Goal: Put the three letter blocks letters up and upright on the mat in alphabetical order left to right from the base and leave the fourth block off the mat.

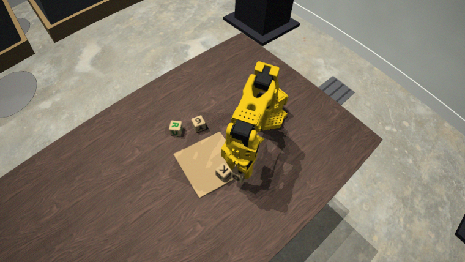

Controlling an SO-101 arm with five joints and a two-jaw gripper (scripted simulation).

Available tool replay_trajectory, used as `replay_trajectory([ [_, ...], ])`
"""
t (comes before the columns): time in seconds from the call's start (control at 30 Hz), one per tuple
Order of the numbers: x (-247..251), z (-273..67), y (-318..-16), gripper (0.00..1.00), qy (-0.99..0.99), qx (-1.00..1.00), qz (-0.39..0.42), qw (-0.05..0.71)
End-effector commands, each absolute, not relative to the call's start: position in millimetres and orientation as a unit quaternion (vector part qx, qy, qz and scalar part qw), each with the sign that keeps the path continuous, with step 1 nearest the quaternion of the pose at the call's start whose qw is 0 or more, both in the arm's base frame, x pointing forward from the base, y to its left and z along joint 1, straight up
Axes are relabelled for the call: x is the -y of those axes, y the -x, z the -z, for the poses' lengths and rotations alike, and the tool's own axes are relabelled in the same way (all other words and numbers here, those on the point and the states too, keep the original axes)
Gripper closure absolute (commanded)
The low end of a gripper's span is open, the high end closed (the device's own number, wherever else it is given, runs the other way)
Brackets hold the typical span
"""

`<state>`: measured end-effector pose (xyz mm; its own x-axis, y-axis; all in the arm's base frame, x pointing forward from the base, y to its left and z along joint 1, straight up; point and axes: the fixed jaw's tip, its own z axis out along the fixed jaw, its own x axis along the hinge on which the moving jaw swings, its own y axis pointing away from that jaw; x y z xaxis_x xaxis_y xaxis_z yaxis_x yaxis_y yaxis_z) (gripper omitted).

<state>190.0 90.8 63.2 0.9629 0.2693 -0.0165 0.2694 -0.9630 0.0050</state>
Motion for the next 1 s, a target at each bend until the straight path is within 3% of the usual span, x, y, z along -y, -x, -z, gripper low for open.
replay_trajectory([
  [0.0, -84.5, -84.4, -201.2, 1.0, -0.998, -0.031, -0.053, -0.022],
  [0.97, -31.3, -80.2, -199.6, 1.0, -0.848, 0.527, -0.043, -0.038],
])
